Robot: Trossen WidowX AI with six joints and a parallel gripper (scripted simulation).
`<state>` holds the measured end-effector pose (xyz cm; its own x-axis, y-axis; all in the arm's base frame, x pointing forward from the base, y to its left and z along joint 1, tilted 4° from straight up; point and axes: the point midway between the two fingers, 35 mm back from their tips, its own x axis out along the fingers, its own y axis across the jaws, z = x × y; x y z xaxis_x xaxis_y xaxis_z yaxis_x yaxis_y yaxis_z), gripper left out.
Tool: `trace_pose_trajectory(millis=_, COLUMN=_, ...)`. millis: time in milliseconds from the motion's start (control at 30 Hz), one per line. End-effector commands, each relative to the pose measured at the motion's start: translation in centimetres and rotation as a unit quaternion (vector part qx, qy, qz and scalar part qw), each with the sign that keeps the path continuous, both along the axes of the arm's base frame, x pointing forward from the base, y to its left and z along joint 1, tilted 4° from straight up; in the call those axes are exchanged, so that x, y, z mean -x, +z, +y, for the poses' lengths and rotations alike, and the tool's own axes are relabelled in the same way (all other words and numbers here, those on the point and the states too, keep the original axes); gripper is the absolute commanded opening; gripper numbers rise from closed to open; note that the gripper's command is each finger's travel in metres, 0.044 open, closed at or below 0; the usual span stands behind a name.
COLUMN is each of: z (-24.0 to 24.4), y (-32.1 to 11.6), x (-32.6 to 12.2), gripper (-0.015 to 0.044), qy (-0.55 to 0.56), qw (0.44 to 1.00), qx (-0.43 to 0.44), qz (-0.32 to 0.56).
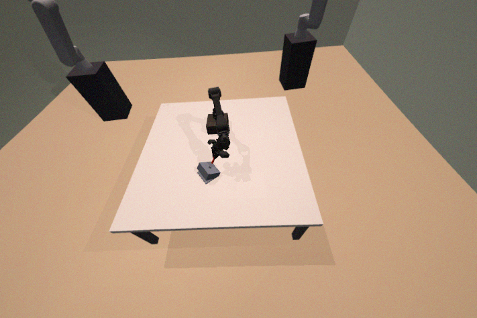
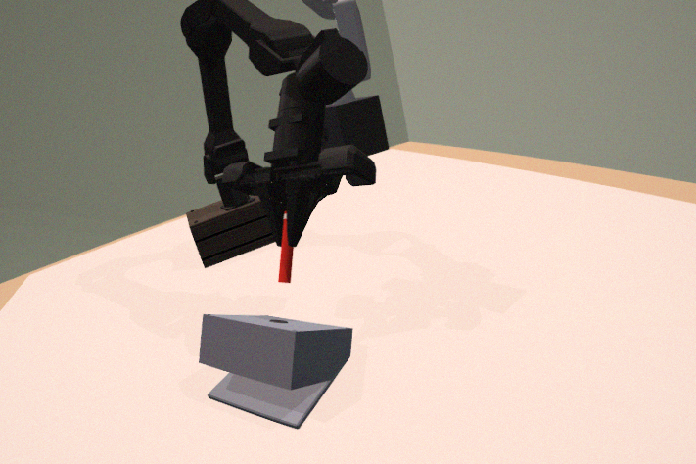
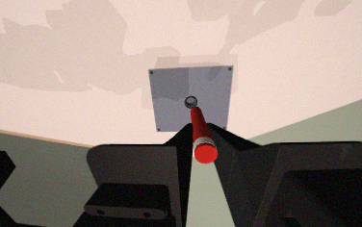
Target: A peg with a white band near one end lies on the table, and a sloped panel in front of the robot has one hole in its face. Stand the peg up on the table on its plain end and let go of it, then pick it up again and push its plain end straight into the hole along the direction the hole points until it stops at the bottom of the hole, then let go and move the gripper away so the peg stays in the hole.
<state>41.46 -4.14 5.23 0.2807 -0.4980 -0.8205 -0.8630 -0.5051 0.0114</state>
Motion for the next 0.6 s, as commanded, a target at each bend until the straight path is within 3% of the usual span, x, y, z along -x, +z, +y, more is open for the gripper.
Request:
trace_pose_trajectory(millis=0, z=-0.78, y=-1.22, x=-0.01, gripper=0.0000, qy=-0.002, qw=1.000, qx=0.006, qz=0.008)
trace_pose_trajectory(millis=567, z=-1.14, y=-1.77, x=-0.33, gripper=0.0000, qy=-0.007, qw=1.000, qx=0.006, qz=0.004)
